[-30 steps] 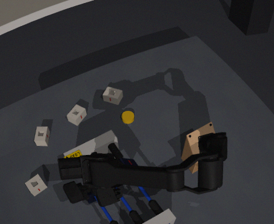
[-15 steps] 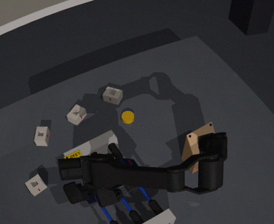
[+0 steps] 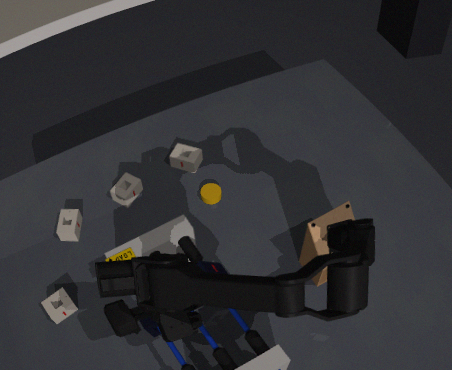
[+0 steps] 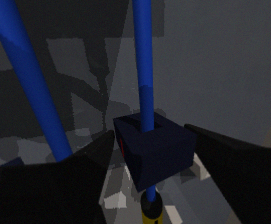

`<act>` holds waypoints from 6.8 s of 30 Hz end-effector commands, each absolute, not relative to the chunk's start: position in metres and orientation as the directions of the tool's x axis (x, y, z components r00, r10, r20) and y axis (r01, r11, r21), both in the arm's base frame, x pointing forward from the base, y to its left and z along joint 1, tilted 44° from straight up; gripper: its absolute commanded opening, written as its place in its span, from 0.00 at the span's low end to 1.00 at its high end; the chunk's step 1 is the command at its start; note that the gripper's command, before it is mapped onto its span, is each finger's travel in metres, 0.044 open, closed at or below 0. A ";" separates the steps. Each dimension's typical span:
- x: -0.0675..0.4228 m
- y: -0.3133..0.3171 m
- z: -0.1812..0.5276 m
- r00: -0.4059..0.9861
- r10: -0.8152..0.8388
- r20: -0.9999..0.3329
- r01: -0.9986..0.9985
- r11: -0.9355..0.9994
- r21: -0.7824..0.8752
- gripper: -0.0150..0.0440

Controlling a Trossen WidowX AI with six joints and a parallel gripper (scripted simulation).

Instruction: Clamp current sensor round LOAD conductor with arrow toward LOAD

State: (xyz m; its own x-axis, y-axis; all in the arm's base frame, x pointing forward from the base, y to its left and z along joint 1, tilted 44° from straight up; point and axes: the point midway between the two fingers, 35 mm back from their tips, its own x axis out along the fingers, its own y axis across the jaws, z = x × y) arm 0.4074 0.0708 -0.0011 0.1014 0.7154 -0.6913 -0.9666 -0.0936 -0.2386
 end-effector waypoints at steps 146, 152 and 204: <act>0.393 -0.002 0.064 0.117 0.715 -0.689 -0.966 -0.080 -0.246 1.00; 0.393 -0.002 0.064 0.117 0.715 -0.689 -0.966 -0.080 -0.246 1.00; 0.393 -0.002 0.064 0.117 0.715 -0.689 -0.966 -0.080 -0.246 1.00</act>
